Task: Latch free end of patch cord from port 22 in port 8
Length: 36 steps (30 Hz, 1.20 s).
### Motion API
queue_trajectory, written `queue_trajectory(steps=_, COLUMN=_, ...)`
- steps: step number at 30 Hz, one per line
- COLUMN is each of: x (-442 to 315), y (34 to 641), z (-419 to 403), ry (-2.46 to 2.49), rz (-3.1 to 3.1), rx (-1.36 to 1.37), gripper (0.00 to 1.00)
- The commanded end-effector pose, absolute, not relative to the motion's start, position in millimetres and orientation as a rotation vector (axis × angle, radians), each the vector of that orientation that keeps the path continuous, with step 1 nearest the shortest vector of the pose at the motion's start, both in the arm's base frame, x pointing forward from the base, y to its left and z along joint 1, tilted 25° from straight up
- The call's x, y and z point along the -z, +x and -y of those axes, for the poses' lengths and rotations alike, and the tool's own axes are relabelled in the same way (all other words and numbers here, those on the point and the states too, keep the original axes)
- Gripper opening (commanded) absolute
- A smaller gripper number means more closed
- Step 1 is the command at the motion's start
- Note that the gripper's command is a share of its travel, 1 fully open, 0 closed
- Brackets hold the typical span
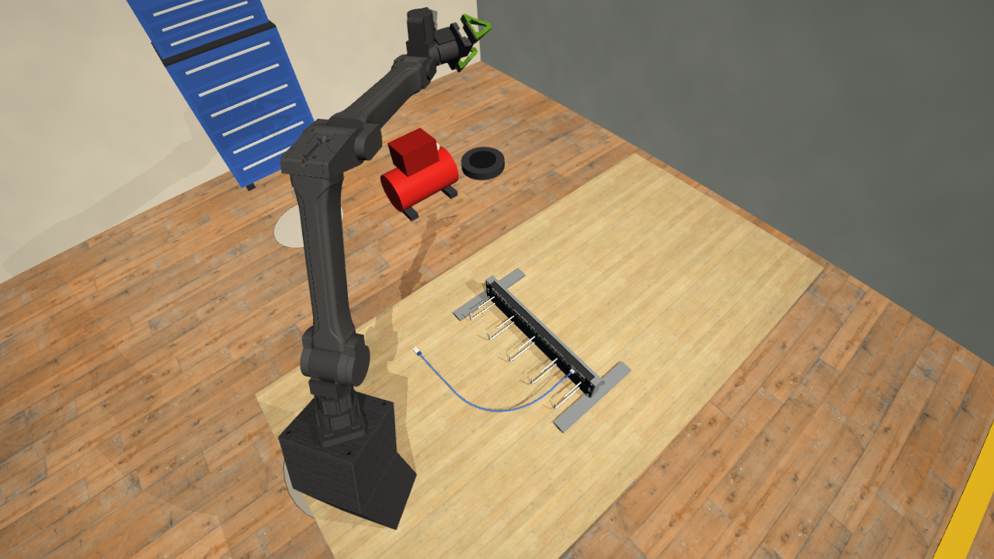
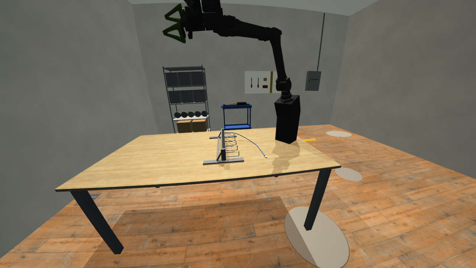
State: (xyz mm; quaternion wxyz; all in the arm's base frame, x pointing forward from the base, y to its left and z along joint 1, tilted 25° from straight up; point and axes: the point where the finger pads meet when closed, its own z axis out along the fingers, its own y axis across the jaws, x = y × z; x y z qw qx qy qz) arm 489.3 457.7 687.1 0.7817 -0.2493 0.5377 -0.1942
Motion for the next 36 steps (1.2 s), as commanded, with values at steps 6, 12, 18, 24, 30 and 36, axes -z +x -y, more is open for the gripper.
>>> queue_trajectory(steps=6, x=-698.4, y=467.2, z=-438.4, ry=-0.528, rz=-1.155, rx=0.379, gripper=1.0)
queue_trajectory(steps=12, x=-650.6, y=454.4, z=-436.3, ry=-0.619, rz=-1.194, rx=0.363, gripper=1.0)
queue_trajectory(steps=18, x=-564.3, y=434.6, z=-430.4, ry=-0.781, rz=-1.261, rx=0.339, gripper=1.0)
queue_trajectory(steps=24, x=-446.0, y=410.7, z=-419.4, ry=-1.001, rz=-1.348, rx=0.308, gripper=1.0)
queue_trajectory(steps=30, x=-365.4, y=397.1, z=-414.9, ry=-1.15, rz=-1.405, rx=0.289, gripper=1.0)
queue_trajectory(steps=36, x=-234.9, y=370.2, z=-404.1, ry=-1.396, rz=-1.488, rx=0.248, gripper=1.0)
